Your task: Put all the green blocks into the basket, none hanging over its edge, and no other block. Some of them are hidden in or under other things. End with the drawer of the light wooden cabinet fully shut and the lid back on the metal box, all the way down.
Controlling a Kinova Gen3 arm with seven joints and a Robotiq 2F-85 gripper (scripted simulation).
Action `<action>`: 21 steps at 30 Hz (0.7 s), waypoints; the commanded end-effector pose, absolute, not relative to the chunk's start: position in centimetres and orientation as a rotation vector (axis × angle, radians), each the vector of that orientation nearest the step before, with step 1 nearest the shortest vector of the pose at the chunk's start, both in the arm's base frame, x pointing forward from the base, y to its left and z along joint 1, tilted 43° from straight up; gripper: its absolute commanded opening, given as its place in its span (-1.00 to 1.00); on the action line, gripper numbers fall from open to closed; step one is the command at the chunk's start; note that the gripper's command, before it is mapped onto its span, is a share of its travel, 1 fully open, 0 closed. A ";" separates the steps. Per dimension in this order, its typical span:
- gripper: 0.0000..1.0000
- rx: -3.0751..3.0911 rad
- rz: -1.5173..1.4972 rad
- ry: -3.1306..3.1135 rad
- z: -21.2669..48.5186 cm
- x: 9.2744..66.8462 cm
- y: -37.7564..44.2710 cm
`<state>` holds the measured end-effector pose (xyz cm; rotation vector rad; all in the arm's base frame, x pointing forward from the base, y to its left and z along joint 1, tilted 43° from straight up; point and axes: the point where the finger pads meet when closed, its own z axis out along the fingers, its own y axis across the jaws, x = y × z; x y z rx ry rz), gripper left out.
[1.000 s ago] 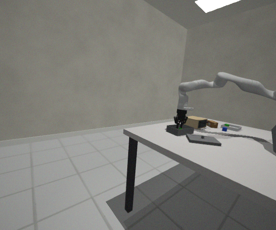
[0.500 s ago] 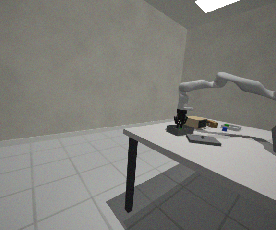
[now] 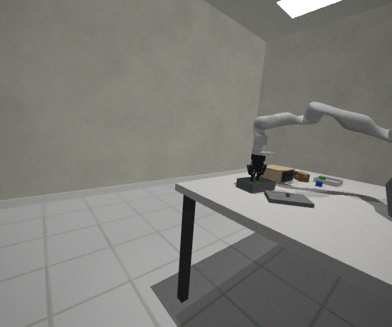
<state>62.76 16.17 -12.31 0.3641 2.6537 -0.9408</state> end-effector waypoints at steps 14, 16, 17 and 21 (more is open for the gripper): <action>-0.80 0.360 -0.947 2.649 -7.7 61.8 19.9; -0.80 0.360 -0.946 2.649 -7.0 61.6 20.5; -0.80 0.360 -0.947 2.649 -6.7 61.5 20.8; -0.80 0.360 -0.946 2.649 -6.0 61.3 21.4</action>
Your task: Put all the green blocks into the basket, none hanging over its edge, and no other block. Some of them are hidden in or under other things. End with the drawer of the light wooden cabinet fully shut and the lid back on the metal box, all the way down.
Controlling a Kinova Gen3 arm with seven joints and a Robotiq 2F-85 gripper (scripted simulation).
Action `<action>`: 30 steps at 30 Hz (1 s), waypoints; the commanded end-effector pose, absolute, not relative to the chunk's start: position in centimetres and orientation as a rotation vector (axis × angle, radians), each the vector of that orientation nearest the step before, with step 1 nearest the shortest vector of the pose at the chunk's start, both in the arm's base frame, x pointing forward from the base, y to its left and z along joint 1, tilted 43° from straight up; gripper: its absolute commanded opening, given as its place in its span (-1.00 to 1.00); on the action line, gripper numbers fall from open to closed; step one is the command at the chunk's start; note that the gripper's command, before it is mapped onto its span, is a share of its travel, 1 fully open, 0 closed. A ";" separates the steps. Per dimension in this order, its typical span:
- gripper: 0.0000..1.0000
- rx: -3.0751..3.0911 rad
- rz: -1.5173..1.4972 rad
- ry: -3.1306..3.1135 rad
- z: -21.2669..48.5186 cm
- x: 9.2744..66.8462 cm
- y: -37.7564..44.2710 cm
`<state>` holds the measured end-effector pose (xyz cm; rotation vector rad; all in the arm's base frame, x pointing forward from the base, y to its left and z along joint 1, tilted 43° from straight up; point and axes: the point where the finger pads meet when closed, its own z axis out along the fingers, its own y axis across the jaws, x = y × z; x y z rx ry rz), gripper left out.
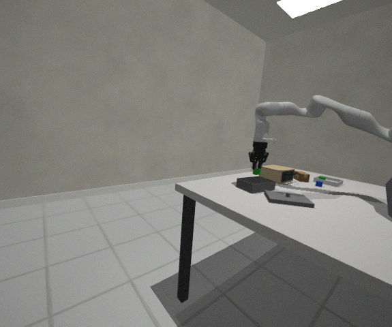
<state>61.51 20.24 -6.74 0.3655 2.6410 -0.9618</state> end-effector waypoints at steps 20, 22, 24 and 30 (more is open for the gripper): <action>-0.80 0.354 -0.932 2.650 -2.1 60.4 25.2; -0.80 0.354 -0.932 2.650 -1.9 60.3 25.3; -0.80 0.354 -0.932 2.650 -1.8 60.3 25.4; -0.80 0.352 -0.936 2.651 -1.8 60.2 25.4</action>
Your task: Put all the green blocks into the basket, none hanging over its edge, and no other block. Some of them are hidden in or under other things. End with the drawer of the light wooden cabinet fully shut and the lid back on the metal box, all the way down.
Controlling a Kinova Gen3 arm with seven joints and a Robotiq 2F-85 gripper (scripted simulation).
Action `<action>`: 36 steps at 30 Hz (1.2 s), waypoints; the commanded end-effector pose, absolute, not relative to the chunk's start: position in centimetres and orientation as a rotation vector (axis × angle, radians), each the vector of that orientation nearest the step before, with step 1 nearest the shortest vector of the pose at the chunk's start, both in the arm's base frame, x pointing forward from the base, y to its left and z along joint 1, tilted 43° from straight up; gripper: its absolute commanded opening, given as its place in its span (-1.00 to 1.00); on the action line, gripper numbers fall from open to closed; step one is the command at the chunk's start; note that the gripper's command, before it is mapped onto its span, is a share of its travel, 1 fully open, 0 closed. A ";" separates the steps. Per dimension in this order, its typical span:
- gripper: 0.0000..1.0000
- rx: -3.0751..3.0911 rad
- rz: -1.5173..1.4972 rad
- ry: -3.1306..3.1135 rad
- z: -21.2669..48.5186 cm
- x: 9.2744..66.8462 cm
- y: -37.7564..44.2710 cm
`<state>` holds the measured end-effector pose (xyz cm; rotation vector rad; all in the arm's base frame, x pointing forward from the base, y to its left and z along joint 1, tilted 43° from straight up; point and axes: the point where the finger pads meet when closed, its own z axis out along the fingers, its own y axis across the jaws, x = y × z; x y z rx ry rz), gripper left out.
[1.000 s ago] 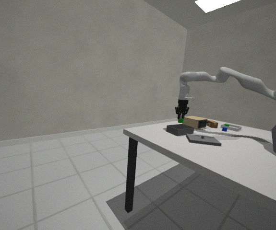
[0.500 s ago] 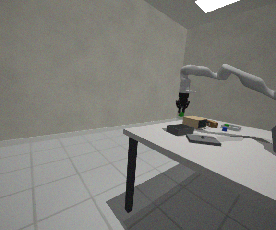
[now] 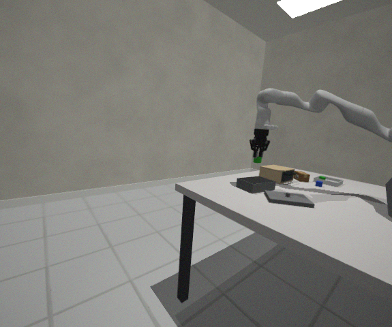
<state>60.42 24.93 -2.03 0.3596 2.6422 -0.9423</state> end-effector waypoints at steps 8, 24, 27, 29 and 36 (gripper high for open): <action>-0.80 0.353 -0.936 2.651 -1.7 60.2 25.4; -0.80 0.503 -0.895 2.559 2.4 61.6 23.5; -0.80 0.572 -0.873 2.511 4.7 62.3 22.3; -0.80 0.626 -0.854 2.473 6.4 62.7 21.3; -0.80 0.864 -0.769 2.297 14.0 63.9 16.2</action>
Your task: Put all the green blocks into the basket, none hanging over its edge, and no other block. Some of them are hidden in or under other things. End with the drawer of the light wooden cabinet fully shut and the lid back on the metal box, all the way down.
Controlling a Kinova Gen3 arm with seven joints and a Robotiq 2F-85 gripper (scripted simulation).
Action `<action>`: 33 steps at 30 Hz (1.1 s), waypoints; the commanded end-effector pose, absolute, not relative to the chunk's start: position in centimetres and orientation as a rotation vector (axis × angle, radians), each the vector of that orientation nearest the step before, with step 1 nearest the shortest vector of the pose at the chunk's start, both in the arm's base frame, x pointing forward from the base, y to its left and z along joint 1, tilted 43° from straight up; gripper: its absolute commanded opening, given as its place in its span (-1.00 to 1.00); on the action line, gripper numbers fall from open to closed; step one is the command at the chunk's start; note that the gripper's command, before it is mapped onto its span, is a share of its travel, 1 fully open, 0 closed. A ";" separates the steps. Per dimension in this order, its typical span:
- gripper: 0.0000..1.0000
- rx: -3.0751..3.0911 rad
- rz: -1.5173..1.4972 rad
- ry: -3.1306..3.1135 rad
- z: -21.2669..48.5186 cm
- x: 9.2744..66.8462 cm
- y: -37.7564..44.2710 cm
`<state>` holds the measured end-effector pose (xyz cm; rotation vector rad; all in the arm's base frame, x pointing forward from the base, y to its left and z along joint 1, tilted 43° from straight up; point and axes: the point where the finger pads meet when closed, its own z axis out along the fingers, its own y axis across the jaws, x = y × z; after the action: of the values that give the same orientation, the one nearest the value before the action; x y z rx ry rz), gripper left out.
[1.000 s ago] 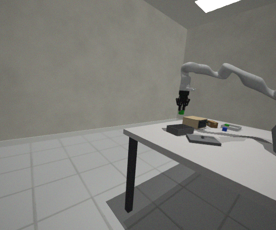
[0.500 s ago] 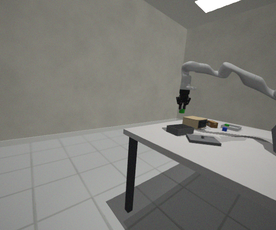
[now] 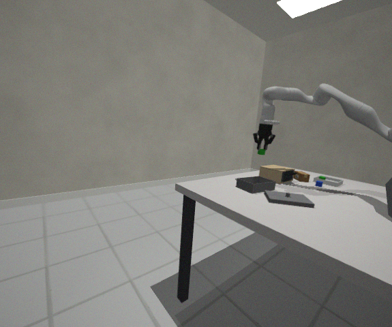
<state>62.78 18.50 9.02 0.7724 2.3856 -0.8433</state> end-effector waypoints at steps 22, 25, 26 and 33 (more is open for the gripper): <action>-0.80 1.623 -0.428 1.613 30.9 57.2 -4.0; -0.80 1.738 -0.365 1.488 32.2 55.0 -7.0; -0.80 1.775 -0.345 1.447 32.6 54.1 -8.1; -0.80 1.993 -0.217 1.185 34.9 47.0 -15.7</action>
<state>50.49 -12.31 32.44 1.9123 1.2937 -0.3187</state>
